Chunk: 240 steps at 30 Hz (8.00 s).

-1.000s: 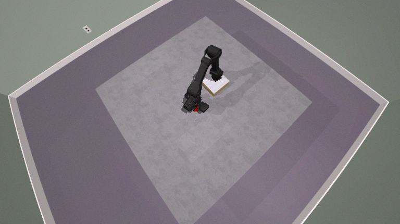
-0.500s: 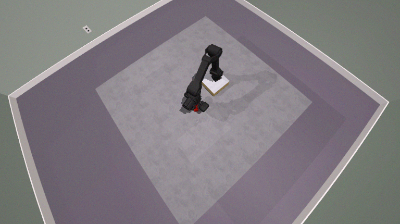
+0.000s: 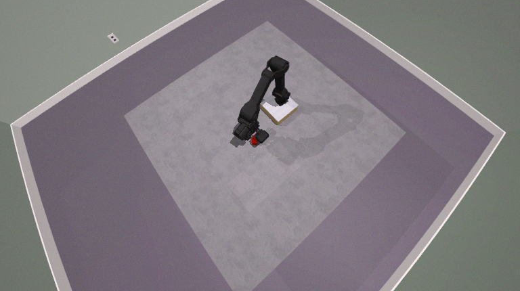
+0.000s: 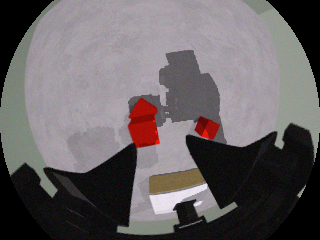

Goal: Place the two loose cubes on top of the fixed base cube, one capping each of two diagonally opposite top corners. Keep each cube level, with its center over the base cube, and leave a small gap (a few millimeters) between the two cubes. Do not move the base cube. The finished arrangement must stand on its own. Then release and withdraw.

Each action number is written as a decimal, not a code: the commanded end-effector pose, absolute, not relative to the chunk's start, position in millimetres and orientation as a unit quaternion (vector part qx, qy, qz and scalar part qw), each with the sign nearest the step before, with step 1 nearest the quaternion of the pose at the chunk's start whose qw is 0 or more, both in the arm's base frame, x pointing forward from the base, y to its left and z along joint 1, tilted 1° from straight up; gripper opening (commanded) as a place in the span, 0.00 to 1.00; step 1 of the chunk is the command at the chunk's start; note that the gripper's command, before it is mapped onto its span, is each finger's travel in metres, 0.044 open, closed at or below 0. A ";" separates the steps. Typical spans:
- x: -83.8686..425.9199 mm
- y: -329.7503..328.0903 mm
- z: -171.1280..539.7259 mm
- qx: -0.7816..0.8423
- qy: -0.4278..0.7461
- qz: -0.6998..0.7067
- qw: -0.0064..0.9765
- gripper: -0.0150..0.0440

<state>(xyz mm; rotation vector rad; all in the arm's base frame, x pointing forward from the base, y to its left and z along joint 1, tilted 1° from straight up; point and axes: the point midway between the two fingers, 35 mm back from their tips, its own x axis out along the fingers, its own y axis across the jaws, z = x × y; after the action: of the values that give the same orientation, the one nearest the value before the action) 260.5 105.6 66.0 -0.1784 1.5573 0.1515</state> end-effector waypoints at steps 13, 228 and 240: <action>254.2 2.3 107.8 0.069 0.693 -0.081 0.713 0.70; 298.2 134.4 34.4 -0.110 0.690 0.101 0.709 0.52; 298.0 135.0 44.8 -0.107 0.690 0.100 0.709 0.60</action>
<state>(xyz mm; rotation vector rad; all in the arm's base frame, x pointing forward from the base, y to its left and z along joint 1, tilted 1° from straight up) 295.2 133.6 37.4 -0.2409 1.5463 0.2197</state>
